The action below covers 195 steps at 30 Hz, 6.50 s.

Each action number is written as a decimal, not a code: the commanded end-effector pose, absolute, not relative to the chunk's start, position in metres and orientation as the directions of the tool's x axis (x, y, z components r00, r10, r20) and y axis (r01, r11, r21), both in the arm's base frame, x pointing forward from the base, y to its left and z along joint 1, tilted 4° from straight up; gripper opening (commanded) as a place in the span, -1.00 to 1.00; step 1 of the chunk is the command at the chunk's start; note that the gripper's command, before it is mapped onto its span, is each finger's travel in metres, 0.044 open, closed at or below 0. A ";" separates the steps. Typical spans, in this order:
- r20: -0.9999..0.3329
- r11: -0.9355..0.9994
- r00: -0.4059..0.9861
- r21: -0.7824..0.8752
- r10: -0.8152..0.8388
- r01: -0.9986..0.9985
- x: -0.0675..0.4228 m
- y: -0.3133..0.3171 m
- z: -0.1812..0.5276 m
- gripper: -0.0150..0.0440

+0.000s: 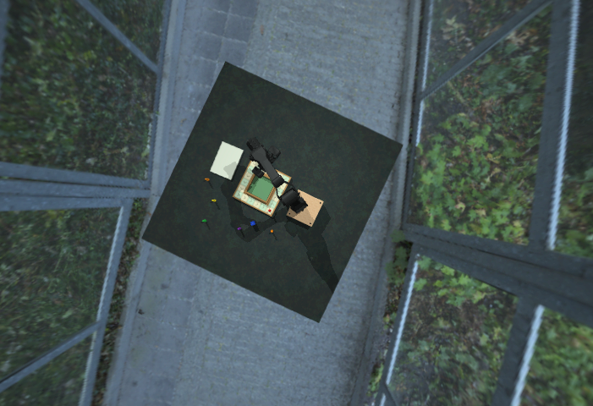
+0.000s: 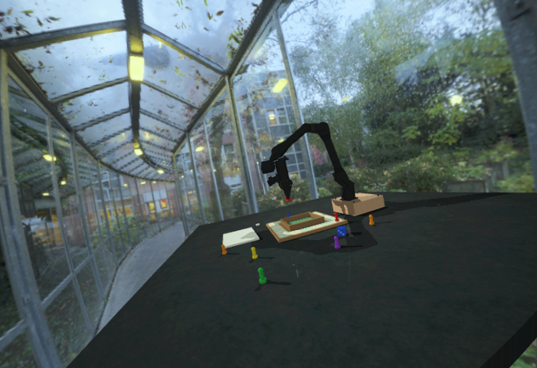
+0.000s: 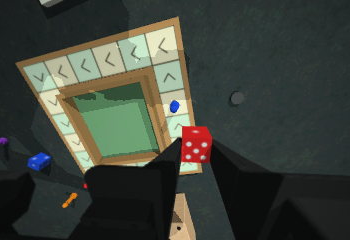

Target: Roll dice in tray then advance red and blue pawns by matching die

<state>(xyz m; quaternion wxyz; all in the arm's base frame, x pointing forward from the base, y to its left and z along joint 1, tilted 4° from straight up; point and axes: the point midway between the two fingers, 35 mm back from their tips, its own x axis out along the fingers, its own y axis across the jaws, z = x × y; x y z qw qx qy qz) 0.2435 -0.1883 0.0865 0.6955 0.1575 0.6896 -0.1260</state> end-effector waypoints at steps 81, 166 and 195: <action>-0.647 0.983 0.757 0.059 -0.096 0.176 0.245 -0.049 0.088 -0.49; -0.996 0.819 0.031 0.049 0.081 -0.571 0.264 0.195 0.036 0.44; -0.996 0.819 0.031 0.049 0.081 -0.571 0.264 0.197 0.004 0.00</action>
